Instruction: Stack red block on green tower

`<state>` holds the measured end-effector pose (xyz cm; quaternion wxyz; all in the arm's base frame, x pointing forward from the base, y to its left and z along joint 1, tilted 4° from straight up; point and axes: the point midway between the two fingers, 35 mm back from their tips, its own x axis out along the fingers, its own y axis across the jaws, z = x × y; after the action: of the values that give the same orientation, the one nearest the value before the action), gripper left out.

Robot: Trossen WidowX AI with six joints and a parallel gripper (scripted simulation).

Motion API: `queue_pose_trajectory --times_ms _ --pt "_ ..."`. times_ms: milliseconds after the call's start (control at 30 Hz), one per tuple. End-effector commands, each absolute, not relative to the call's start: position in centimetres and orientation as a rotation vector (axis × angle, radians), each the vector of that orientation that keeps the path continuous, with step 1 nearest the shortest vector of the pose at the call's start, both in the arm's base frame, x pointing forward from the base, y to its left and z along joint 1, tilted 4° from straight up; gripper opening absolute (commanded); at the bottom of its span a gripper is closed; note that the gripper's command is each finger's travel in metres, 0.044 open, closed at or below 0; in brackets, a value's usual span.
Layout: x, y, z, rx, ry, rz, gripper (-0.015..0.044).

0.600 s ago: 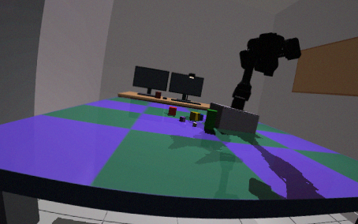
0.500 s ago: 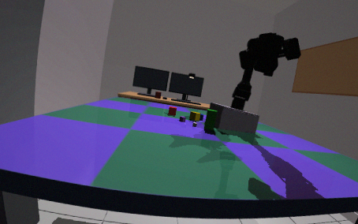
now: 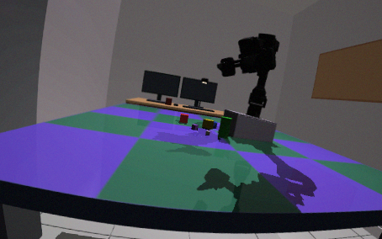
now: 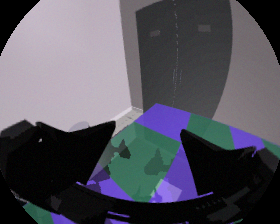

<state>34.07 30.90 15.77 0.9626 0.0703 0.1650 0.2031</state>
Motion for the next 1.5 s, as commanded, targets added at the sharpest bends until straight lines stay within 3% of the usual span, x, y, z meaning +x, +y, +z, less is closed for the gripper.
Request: queue_pose_trajectory --times_ms 0,367,767,1100,1467 --pt "37.0 28.1 14.1 0.076 0.397 0.331 0.044" --pt "42.9 18.1 10.1 -0.046 0.633 0.114 0.044" --pt "44.9 8.1 7.6 -0.054 0.831 -0.064 0.044" --pt "43.9 -2.0 5.1 -0.06 1.101 -0.177 0.044" --pt "39.4 -11.8 3.5 0.049 1.403 -0.24 0.044"
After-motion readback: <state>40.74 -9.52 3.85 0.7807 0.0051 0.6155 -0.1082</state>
